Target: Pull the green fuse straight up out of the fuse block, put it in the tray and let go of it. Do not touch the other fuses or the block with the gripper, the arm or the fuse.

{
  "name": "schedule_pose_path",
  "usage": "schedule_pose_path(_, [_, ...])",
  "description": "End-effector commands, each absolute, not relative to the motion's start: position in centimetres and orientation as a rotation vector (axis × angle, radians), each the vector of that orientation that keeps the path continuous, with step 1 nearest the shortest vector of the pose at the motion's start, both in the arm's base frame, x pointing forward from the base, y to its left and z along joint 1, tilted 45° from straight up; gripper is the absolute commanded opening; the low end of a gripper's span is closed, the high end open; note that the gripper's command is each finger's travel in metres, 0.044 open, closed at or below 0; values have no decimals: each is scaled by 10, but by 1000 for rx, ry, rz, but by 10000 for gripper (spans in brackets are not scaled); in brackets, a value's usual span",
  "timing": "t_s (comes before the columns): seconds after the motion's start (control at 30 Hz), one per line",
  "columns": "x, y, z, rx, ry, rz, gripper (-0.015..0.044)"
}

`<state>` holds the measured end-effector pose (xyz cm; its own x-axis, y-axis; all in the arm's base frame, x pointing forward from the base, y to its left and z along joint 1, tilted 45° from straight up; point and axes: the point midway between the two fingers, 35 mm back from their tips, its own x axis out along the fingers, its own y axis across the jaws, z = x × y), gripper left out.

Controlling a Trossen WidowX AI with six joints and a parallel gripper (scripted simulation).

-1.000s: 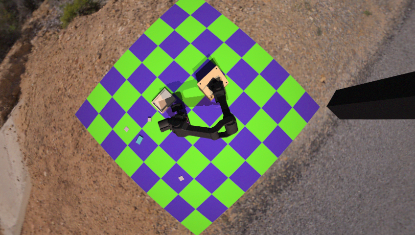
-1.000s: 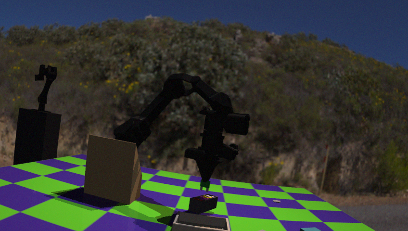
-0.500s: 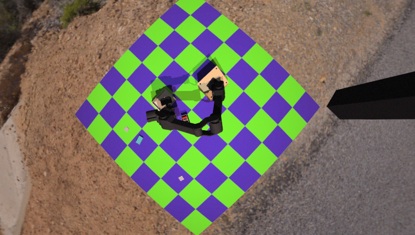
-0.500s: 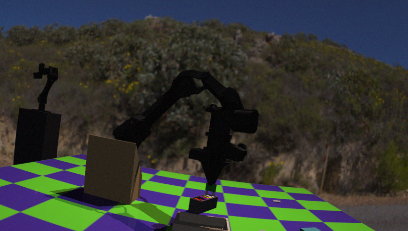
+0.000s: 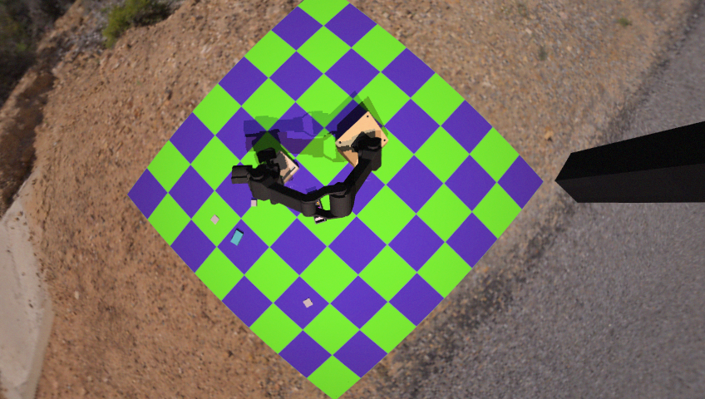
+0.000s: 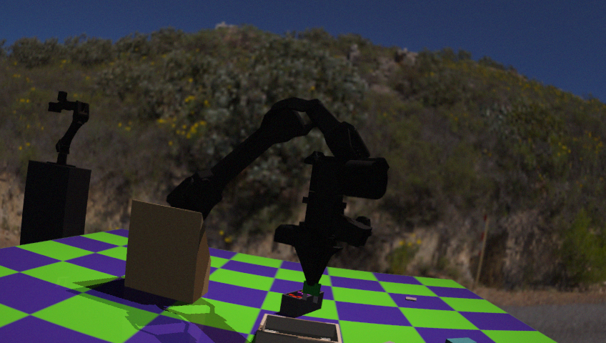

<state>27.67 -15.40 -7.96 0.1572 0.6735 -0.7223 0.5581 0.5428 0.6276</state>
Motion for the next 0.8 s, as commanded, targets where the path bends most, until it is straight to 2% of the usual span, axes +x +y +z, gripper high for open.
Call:
schedule_pose_path(0.0, [270, -169, -98, 1100, 1508, 118, 0])
schedule_pose_path(0.77, [270, -160, -127, 1101, 1507, 122, 0])
